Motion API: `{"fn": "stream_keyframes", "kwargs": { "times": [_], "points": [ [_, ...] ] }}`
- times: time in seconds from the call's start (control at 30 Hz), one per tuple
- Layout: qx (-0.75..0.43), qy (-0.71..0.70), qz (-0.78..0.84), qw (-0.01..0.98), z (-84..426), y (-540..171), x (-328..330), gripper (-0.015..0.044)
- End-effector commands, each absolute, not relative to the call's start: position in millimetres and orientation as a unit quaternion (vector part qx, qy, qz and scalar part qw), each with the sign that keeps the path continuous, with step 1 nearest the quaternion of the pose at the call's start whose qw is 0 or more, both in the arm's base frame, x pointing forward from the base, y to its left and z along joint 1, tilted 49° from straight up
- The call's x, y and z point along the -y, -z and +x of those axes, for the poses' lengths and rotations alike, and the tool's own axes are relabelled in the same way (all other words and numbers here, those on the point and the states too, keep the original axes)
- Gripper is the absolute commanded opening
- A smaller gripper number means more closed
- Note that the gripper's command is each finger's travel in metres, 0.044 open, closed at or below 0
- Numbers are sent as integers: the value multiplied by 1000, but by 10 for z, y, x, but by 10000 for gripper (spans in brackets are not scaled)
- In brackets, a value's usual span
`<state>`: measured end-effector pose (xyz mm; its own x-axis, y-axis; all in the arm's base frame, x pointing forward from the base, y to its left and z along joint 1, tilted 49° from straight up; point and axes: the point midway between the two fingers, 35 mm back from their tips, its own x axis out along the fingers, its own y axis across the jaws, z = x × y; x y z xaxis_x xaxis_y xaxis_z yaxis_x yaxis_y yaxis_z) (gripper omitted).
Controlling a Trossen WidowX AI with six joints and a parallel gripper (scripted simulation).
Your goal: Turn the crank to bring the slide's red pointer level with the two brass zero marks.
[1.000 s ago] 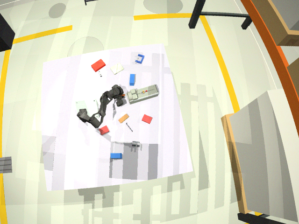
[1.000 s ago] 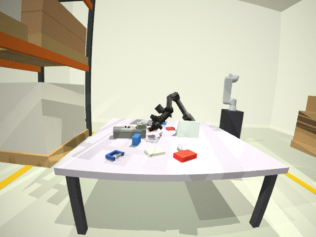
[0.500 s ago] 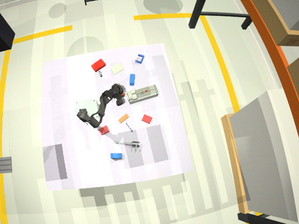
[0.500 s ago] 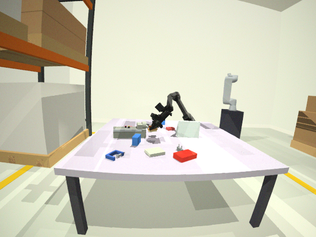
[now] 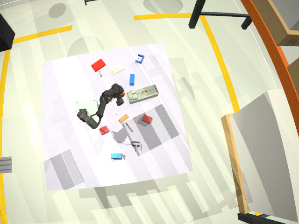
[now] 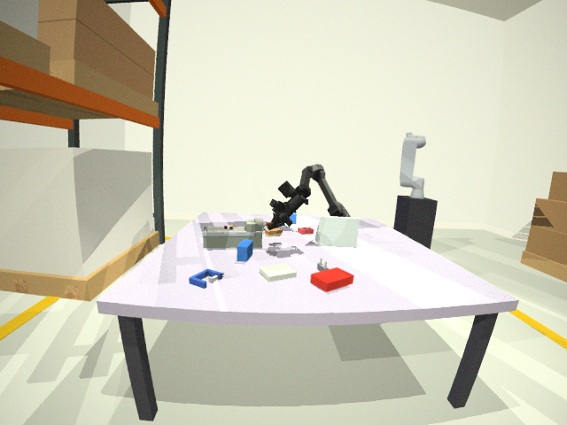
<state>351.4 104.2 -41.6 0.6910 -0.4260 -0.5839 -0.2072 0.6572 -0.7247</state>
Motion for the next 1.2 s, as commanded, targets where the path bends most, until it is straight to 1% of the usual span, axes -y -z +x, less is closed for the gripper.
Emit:
{"fn": "stream_keyframes", "kwargs": {
  "times": [0.0, 1.17],
  "points": [
    [-381, 68, -409, 827, 3519, 327, -1077, 0],
    [-381, 69, -409, 826, 3588, 40, -906, 0]
  ]
}}
